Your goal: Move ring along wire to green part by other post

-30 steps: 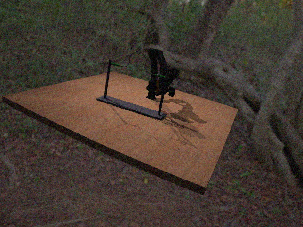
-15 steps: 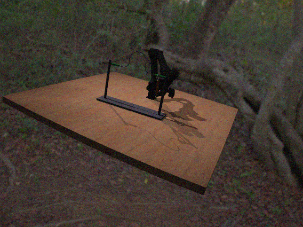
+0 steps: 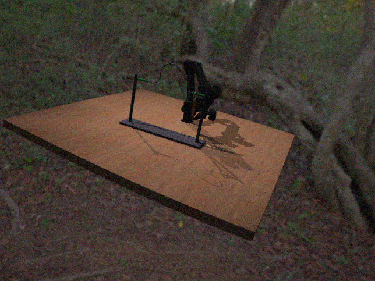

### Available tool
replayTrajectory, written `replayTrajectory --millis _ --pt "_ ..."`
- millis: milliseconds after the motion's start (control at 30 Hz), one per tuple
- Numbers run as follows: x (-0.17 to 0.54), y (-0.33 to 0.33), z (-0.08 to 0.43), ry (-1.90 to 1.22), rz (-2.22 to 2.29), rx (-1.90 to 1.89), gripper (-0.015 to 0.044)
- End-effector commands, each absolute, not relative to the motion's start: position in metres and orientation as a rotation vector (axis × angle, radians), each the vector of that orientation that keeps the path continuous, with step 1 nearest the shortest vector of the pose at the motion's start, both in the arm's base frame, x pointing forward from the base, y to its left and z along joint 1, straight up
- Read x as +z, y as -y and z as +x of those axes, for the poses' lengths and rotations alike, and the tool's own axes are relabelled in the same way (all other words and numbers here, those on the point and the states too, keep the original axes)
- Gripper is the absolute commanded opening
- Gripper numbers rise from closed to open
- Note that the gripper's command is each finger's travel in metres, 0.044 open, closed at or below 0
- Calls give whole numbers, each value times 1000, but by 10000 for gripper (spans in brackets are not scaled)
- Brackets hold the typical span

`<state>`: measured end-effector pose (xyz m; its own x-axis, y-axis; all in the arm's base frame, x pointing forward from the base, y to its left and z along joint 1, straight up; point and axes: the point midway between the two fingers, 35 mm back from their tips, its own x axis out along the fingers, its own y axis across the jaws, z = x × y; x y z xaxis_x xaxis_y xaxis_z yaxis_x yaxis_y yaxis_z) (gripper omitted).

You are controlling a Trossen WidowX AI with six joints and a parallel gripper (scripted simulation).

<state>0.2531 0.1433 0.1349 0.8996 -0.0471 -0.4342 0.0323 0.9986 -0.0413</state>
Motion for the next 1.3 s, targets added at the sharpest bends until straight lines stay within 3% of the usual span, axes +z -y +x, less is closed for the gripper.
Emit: replayTrajectory --millis 0,533,1267 --pt "136 -144 250 -452 -32 -43 160" --pt "155 -145 208 -454 -29 -46 160" --pt "156 -145 208 -454 -29 -46 160"
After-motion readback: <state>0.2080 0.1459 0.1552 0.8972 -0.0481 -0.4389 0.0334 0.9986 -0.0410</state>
